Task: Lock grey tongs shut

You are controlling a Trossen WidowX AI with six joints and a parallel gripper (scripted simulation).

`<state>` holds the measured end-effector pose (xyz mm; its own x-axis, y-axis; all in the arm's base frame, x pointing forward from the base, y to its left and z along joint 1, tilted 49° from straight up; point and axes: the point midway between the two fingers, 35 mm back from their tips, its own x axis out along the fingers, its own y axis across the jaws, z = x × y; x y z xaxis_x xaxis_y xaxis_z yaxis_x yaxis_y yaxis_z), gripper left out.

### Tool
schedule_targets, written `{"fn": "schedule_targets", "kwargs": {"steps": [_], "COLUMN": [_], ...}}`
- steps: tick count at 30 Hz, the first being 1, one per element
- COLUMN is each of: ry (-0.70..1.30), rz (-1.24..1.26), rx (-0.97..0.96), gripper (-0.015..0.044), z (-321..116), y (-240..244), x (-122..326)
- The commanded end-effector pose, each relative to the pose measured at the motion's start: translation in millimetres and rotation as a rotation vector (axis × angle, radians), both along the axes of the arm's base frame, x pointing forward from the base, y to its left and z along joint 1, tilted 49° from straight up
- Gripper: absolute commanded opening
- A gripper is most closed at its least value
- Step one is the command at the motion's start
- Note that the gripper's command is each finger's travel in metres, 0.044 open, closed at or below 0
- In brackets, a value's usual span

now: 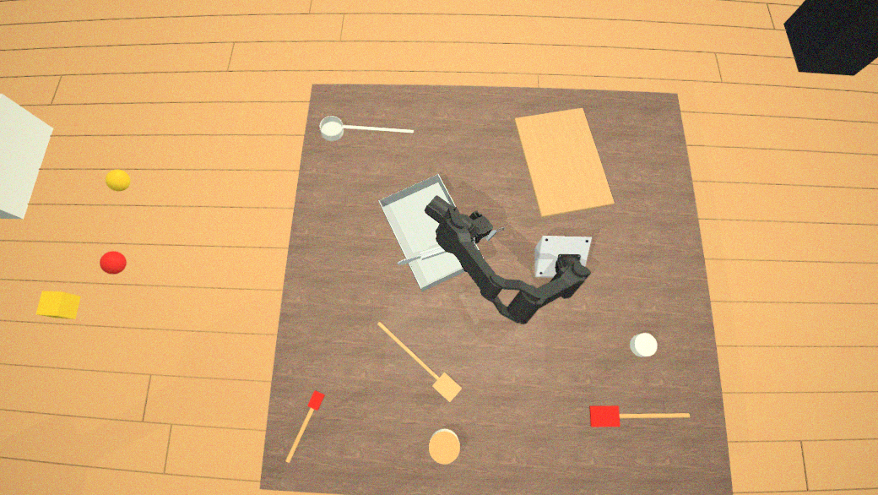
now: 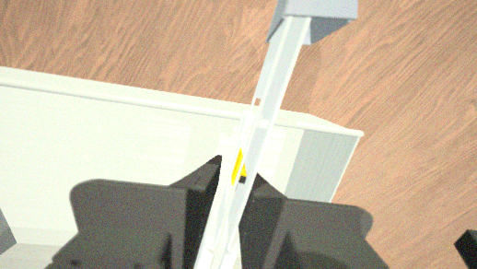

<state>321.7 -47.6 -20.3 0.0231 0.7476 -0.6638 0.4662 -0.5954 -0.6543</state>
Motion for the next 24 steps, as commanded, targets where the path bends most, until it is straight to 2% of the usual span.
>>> {"fn": "schedule_targets", "kwargs": {"steps": [1,7,12,18,24], "ry": [-0.004,-0.004,0.002,0.018,0.02], "rz": [0.001,0.001,-0.021,-0.07,-0.075], "rx": [-0.001,-0.001,-0.008,-0.014,-0.014], "gripper": [0.0015,-0.0143,-0.015,-0.015,-0.015], "z": [0,0,21,77,84], "y": [0,0,-28,-90,-96], "x": [1,1,5,-3,-5]}}
